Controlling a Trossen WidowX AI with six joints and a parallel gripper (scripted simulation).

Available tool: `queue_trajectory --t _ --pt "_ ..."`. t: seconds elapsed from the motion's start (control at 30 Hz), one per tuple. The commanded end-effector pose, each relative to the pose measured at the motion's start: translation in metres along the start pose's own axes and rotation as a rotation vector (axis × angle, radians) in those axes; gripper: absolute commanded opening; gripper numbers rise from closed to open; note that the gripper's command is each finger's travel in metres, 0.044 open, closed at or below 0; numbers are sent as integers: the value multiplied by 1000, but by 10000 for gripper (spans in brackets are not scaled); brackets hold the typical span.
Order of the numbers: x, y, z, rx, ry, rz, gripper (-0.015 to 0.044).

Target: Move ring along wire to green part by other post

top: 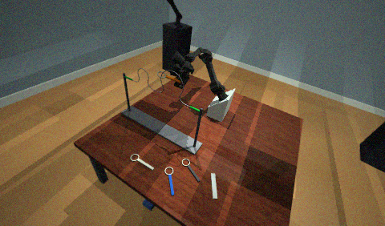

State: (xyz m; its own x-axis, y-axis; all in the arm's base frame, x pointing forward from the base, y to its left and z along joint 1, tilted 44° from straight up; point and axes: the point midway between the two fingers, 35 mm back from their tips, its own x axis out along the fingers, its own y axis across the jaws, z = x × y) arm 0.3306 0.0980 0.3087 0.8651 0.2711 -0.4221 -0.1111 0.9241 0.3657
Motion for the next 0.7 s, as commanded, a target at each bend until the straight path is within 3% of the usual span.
queue_trajectory --t 0.0,0.67 --pt "1 -2 0 -60 -5 -33 -150" --pt "1 -12 1 -282 -32 -156 -150"
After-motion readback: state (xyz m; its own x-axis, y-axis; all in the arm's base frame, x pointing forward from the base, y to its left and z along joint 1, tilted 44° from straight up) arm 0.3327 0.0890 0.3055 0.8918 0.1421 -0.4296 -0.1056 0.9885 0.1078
